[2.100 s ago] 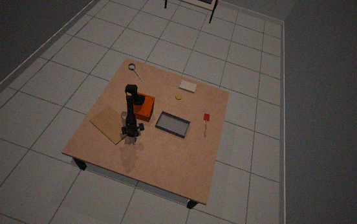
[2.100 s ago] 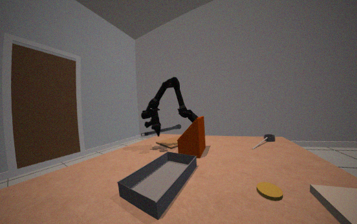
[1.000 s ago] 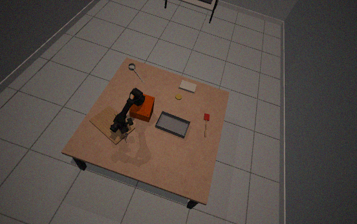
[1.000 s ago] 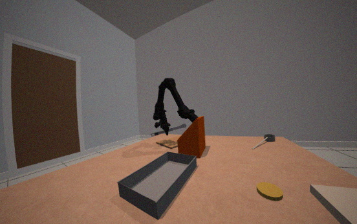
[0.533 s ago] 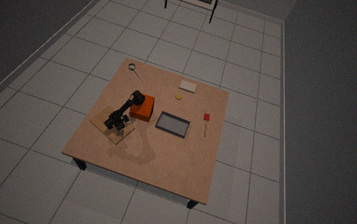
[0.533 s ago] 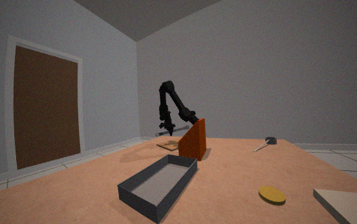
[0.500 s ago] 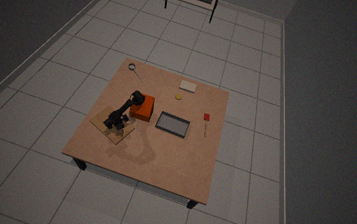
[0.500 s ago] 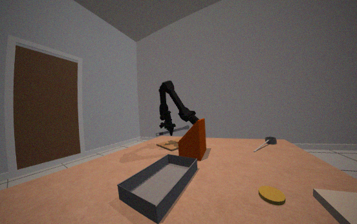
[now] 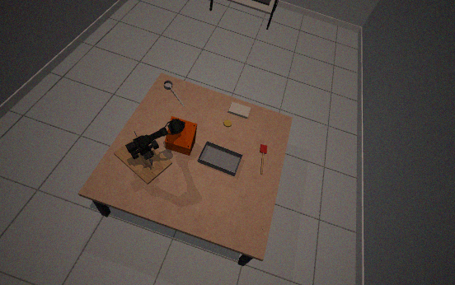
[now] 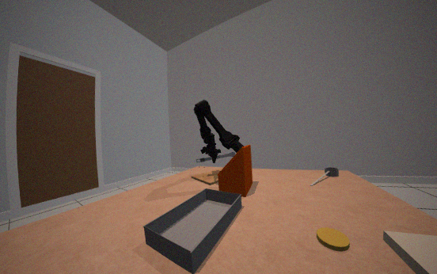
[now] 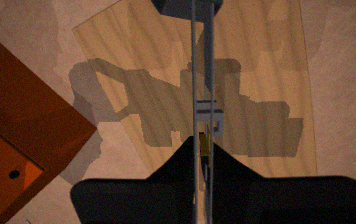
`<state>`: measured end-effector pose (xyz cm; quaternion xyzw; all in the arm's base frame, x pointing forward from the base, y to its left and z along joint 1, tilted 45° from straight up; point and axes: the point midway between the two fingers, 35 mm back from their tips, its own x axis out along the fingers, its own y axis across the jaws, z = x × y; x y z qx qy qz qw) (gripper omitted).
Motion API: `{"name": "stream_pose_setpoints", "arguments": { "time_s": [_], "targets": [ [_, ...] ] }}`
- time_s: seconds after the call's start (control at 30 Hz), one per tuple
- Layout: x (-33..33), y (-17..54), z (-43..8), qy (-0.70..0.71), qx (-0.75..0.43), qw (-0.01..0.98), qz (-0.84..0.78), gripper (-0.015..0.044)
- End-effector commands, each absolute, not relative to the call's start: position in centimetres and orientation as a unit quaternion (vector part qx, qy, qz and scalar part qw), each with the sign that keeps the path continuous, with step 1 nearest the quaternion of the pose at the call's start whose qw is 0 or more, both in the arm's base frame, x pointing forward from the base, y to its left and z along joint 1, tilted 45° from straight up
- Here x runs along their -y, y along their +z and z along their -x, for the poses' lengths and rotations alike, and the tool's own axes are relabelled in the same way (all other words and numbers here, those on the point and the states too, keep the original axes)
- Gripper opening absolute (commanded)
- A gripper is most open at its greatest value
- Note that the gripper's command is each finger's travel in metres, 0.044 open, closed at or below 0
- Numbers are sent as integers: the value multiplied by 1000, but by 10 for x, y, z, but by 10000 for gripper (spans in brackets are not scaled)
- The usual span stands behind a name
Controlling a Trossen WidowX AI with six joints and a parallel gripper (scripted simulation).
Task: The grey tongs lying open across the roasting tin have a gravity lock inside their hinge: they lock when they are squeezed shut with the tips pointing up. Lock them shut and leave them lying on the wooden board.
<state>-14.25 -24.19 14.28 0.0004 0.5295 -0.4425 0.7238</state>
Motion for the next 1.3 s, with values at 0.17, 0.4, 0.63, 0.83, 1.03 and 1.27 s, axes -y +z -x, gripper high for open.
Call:
{"name": "stream_pose_setpoints", "arguments": {
  "time_s": [0.17,0.4,0.63,0.83,1.03,1.27],
  "targets": [
    [225,143,168,-451,-528,719,34,-150],
    [213,144,184,-459,-529,712,58,-150],
    [213,144,184,-459,-529,712,58,-150],
    [214,136,180,-447,-543,711,7,-150],
    [214,125,173,-426,-572,697,-73,-150],
    [209,117,166,-404,-615,659,-154,-150]
  ]
}}
